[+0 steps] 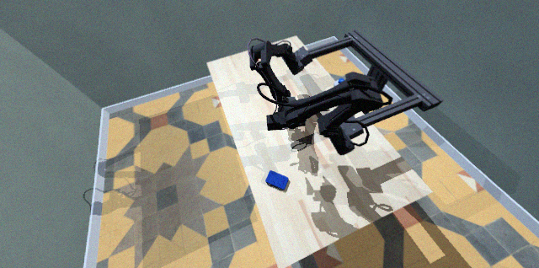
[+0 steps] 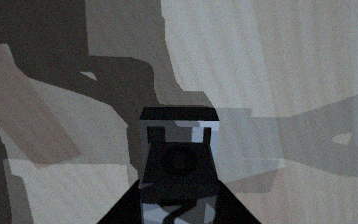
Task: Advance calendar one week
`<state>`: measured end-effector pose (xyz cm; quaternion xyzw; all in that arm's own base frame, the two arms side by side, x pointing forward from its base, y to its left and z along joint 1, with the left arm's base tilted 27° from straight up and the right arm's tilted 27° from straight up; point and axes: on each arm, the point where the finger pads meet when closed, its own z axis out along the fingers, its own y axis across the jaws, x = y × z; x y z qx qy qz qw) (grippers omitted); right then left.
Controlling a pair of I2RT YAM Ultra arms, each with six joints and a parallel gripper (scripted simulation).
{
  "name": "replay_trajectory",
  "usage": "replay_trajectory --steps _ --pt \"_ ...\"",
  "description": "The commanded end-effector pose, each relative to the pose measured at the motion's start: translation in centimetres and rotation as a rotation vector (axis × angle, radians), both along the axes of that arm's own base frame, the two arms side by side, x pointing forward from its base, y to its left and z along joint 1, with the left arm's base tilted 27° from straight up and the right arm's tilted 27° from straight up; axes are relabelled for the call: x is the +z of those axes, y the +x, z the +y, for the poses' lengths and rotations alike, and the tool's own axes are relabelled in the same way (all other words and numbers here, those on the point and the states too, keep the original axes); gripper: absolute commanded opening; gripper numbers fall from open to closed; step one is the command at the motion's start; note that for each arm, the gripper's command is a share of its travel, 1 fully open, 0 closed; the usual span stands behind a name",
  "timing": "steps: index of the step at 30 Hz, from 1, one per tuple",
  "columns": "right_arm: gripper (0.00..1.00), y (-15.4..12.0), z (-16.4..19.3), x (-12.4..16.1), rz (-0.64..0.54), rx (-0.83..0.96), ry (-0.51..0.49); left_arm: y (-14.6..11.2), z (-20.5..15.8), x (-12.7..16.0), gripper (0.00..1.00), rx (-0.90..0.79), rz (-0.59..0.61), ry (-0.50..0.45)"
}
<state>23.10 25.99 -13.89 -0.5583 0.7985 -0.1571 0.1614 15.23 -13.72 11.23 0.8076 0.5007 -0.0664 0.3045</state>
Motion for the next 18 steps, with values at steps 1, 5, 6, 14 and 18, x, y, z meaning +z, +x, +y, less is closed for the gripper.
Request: replay_trajectory --steps 1,5,6,14,18 --pt "0.26 -0.2 0.4 -0.5 -0.001 0.022 -0.002 -0.7 -0.1 0.1 1.0 -0.015 0.011 -0.015" --pt "0.26 -0.2 0.4 -0.5 -0.001 0.022 -0.002 -0.7 -0.1 0.1 1.0 -0.015 0.011 -0.015" --pt "0.26 -0.2 0.4 -0.5 -0.001 0.022 -0.002 -0.7 -0.1 0.1 1.0 -0.015 0.011 -0.015" --pt "0.26 0.4 0.4 -0.9 -0.005 0.018 0.023 -0.7 -0.1 0.1 1.0 -0.015 0.011 -0.015" --pt "0.26 0.5 0.4 -1.3 -0.008 0.022 0.021 -0.7 -0.1 0.1 1.0 -0.015 0.011 -0.015"
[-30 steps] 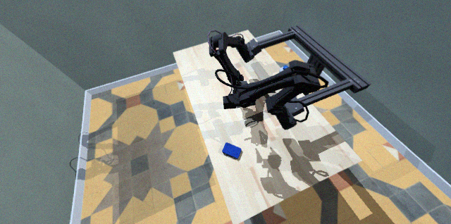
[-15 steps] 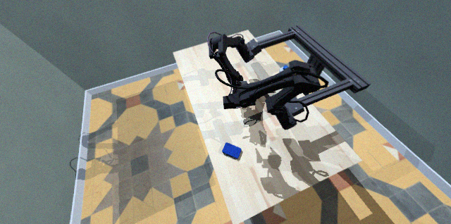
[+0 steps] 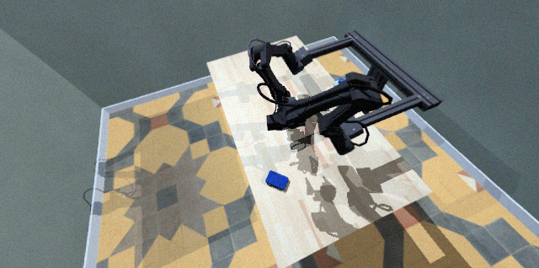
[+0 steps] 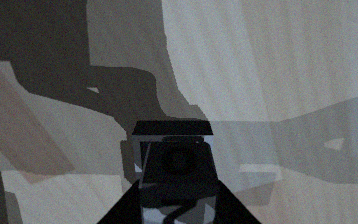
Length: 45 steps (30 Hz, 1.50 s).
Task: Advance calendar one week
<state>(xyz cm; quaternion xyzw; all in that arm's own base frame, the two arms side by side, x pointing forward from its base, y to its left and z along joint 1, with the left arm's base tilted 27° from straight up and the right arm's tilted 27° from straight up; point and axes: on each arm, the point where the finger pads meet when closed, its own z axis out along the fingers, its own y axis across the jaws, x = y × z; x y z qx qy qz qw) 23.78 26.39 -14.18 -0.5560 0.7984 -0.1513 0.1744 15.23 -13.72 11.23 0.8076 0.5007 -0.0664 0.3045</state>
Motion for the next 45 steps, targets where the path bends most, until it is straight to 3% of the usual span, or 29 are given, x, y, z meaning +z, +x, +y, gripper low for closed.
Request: replay_trajectory --steps 1,8,12,26,30,45 --pt "0.26 0.0 0.1 -1.2 0.008 0.019 -0.005 -0.7 -0.1 0.1 1.0 -0.015 0.011 -0.015" --pt "0.26 -0.3 -0.7 -2.0 0.03 -0.001 -0.058 -0.7 -0.1 0.1 1.0 -0.015 0.011 -0.015" --pt "0.26 0.0 0.5 -0.1 0.022 -0.001 -0.037 -0.7 -0.1 0.1 1.0 -0.015 0.011 -0.015" --pt "0.26 0.2 0.5 -0.1 0.019 -0.005 -0.032 -0.7 -0.1 0.1 1.0 -0.015 0.011 -0.015" --pt "0.26 0.1 1.5 0.8 -0.014 0.004 0.029 -0.7 -0.1 0.1 1.0 -0.015 0.011 -0.015" --pt "0.26 -0.4 1.0 0.9 -0.007 0.008 0.018 -0.7 -0.1 0.1 1.0 -0.015 0.011 -0.015"
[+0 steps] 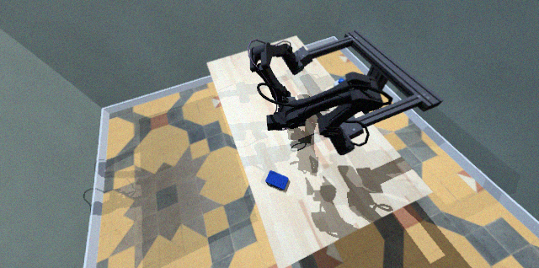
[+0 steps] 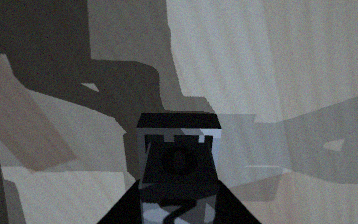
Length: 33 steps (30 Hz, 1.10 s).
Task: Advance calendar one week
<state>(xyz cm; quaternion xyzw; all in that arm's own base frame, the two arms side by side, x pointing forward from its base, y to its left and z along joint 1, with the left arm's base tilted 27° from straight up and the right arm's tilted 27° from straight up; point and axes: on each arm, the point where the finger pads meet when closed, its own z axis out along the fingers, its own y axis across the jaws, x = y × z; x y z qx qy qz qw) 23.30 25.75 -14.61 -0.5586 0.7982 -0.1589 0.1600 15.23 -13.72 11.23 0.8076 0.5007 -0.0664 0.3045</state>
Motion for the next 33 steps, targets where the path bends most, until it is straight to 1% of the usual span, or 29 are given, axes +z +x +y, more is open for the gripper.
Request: replay_trajectory --steps 1,3,5,9,13,16,18,20,33 --pt "0.26 0.0 1.6 1.3 -0.022 0.011 0.048 -0.7 -0.1 0.1 1.0 -0.015 0.011 -0.015" --pt "0.26 0.2 0.8 0.4 -0.015 0.01 0.03 -0.7 -0.1 0.1 1.0 -0.015 0.011 -0.015" --pt "0.26 0.2 0.8 0.4 -0.015 0.01 0.03 -0.7 -0.1 0.1 1.0 -0.015 0.011 -0.015" --pt "0.26 0.5 0.2 -1.1 -0.003 0.016 0.019 -0.7 -0.1 0.1 1.0 -0.015 0.011 -0.015" --pt "0.26 0.5 -0.5 -1.5 0.001 -0.004 -0.017 -0.7 -0.1 0.1 1.0 -0.015 0.011 -0.015" --pt "0.26 0.2 -0.4 -1.6 0.003 0.006 -0.026 -0.7 -0.1 0.1 1.0 -0.015 0.011 -0.015" --pt "0.26 0.4 0.5 -0.3 -0.002 0.005 -0.013 -0.7 -0.1 0.1 1.0 -0.015 0.011 -0.015" --pt "0.26 0.4 0.8 0.3 -0.003 0.005 -0.013 -0.7 -0.1 0.1 1.0 -0.015 0.011 -0.015" --pt "0.26 0.4 0.9 0.3 -0.001 0.002 -0.007 -0.7 -0.1 0.1 1.0 -0.015 0.011 -0.015"
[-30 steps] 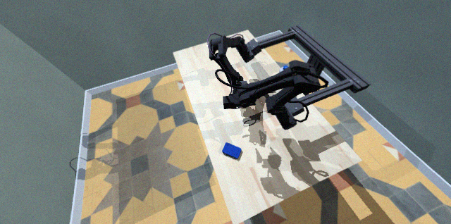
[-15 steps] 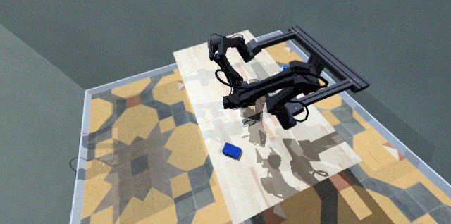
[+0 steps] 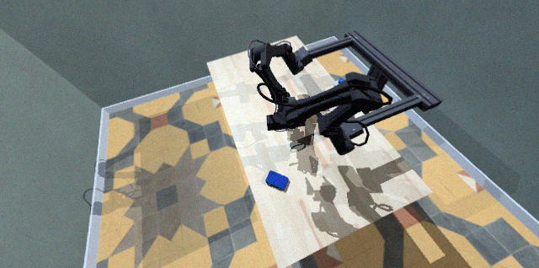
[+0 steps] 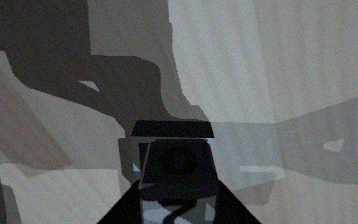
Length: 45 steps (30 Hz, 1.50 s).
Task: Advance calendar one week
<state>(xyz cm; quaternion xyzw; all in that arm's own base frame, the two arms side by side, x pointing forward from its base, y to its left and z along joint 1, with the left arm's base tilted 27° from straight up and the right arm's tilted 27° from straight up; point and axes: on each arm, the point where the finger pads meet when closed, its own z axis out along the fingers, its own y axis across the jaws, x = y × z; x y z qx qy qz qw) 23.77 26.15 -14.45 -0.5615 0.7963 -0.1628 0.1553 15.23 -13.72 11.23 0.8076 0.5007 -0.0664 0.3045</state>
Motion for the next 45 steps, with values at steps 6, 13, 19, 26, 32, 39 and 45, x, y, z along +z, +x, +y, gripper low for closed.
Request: replay_trajectory --steps 6,13,19,26,32,39,45 --pt "0.26 0.1 1.5 0.4 -0.021 0.001 0.054 -0.7 -0.1 0.1 1.0 -0.015 0.011 -0.015" --pt "0.26 -0.8 0.7 0.9 -0.018 0.018 0.049 -0.7 -0.1 0.1 1.0 -0.015 0.011 -0.015" --pt "0.26 -0.7 0.9 1.0 -0.021 0.018 0.054 -0.7 -0.1 0.1 1.0 -0.015 0.011 -0.015" --pt "0.26 -0.6 0.2 0.5 -0.018 0.017 0.035 -0.7 -0.1 0.1 1.0 -0.015 0.011 -0.015" --pt "0.26 -0.1 -0.5 -1.4 -0.008 0.017 0.03 -0.7 -0.1 0.1 1.0 -0.015 0.011 -0.015" --pt "0.26 -0.4 -0.4 -1.8 0.003 0.016 0.019 -0.7 -0.1 0.1 1.0 -0.015 0.011 -0.015" --pt "0.26 -0.2 -0.2 -1.2 -0.006 0.014 0.03 -0.7 -0.1 0.1 1.0 -0.015 0.011 -0.015"
